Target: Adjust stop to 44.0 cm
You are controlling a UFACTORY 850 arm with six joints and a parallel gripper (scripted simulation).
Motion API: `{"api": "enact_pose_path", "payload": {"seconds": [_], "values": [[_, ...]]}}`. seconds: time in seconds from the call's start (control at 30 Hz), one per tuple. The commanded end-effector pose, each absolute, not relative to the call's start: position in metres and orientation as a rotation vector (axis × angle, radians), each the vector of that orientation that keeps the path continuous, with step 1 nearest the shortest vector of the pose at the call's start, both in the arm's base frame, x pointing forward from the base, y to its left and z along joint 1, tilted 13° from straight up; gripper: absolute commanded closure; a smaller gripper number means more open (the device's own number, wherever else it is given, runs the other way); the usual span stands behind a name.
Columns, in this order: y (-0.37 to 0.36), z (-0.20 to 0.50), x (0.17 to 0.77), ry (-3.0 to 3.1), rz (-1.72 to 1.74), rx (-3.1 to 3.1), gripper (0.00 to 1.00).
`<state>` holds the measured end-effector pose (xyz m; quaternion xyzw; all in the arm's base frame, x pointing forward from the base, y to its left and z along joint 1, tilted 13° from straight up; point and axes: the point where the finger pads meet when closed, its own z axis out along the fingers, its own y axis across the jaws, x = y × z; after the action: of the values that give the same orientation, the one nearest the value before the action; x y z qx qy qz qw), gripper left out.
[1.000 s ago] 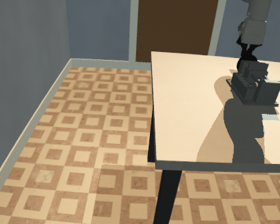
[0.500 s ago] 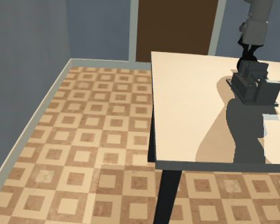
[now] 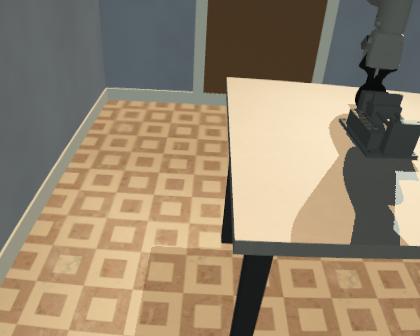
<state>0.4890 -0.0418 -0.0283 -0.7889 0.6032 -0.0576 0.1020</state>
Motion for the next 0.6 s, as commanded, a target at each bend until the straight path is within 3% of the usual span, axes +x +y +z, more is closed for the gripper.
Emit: {"api": "enact_pose_path", "payload": {"seconds": [0.0, 0.57], "values": [[-0.043, -0.031, 0.487, 1.781, -0.172, -2.329, 0.94], [-0.044, -0.048, 0.481, 1.781, -0.172, -2.329, 0.94]]}}
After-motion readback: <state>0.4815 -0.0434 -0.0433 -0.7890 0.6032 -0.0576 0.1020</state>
